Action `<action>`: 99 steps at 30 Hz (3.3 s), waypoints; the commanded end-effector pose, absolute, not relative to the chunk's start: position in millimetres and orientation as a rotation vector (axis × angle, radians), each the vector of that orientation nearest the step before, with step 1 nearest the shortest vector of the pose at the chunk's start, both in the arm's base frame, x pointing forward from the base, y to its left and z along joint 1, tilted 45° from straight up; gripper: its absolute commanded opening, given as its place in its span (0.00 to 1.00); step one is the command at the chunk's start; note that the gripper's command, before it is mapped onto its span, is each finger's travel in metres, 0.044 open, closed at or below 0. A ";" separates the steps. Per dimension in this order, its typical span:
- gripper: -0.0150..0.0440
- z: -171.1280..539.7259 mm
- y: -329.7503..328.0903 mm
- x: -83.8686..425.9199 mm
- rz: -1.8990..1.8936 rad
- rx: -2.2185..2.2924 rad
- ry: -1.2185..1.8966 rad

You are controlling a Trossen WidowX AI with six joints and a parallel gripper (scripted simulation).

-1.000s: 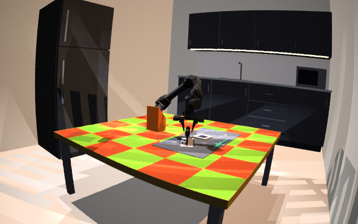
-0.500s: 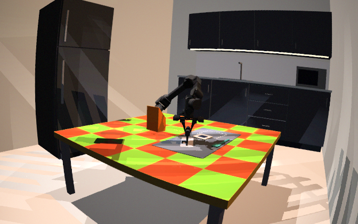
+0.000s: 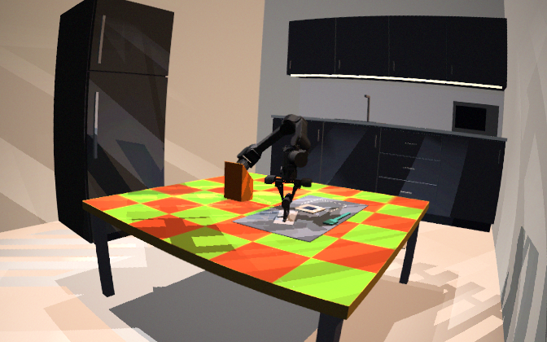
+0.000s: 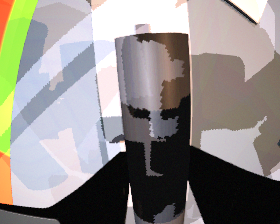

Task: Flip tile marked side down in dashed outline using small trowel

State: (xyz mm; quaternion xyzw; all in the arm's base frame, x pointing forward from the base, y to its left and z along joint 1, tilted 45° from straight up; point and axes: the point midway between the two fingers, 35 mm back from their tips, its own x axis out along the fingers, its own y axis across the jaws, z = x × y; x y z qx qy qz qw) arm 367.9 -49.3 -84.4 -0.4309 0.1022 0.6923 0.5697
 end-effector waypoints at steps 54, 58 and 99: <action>0.71 -83.0 -50.9 367.3 1.337 -0.390 0.812; 0.71 -53.4 -78.8 364.0 1.338 -0.390 0.812; 0.76 -89.1 -110.2 356.9 0.771 0.046 1.159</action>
